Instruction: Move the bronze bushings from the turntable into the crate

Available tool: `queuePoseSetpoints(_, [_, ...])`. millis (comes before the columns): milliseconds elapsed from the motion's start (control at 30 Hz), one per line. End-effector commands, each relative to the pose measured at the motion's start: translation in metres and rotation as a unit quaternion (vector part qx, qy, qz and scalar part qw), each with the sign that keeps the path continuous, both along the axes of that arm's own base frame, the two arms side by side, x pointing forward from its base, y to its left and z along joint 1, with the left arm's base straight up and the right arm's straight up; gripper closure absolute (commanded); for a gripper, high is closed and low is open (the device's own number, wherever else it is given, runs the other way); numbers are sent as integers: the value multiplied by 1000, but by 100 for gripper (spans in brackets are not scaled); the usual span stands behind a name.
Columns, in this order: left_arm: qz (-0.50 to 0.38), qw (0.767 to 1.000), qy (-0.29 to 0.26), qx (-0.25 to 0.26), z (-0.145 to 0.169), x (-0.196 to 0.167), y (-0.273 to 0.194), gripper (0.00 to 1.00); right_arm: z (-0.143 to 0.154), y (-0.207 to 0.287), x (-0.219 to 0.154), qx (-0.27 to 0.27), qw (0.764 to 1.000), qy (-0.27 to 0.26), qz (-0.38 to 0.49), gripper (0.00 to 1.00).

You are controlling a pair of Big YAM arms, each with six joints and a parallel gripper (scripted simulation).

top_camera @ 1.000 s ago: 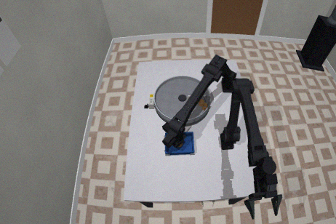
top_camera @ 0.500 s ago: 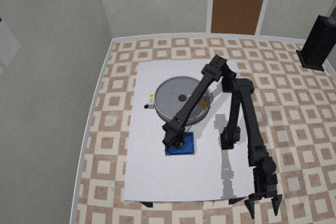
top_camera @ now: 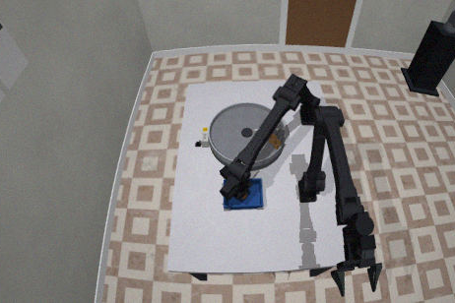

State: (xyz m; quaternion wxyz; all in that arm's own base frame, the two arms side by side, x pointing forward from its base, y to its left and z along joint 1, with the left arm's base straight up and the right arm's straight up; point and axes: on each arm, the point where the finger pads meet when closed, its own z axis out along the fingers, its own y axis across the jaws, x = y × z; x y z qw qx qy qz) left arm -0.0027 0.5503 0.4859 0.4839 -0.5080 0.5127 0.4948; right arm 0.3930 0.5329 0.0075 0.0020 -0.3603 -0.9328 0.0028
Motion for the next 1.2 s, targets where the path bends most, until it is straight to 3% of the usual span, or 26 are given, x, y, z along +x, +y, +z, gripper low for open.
queuePoseSetpoints(0, [3,1000,-8,21,15,-3,-5,0,-5,4,1,3,1000,-3,3,100])
queuePoseSetpoints(1167, [3,1000,-8,21,15,-3,-5,0,-9,3,3,4,1000,-4,2,100])
